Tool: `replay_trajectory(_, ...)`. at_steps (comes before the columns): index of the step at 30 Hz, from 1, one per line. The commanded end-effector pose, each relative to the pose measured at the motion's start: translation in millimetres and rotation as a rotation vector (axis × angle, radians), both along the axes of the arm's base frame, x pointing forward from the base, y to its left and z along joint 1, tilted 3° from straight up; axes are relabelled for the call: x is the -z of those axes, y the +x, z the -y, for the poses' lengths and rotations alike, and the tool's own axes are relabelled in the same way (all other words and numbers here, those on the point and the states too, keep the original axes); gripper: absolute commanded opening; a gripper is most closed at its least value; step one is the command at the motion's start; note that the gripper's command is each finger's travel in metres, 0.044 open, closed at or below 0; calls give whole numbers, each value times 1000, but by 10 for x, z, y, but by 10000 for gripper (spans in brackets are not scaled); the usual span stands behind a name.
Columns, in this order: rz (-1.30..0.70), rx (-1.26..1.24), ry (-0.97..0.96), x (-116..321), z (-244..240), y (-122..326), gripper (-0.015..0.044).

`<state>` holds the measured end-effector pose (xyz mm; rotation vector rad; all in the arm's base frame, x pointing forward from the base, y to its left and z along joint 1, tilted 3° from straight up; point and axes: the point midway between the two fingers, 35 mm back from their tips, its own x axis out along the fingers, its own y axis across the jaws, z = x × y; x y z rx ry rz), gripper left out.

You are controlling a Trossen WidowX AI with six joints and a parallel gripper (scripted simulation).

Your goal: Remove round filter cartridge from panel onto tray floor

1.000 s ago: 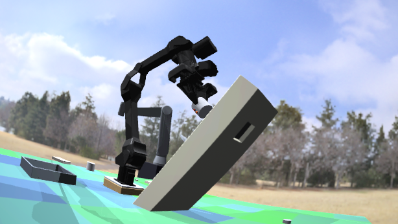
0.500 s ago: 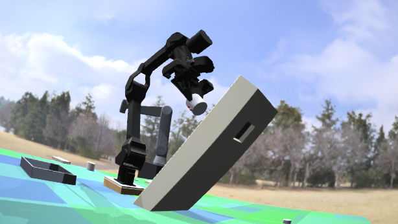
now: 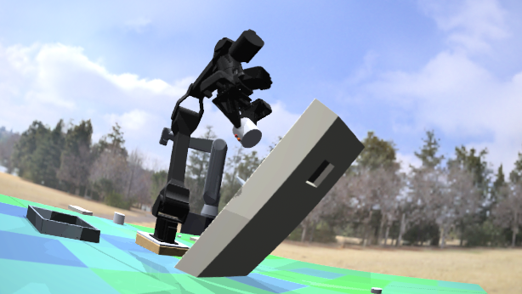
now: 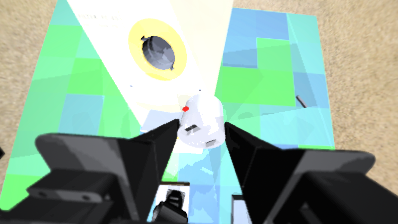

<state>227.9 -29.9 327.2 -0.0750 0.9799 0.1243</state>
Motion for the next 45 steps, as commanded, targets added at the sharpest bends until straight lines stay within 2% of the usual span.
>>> replay_trajectory(1,9,-3,0,10,120,18,0)
replay_trajectory(4,3,17,0,12,87,5,0)
replay_trajectory(23,-5,497,19,241,957,-182,0)
replay_trajectory(45,4,1061,54,525,1824,-813,0)
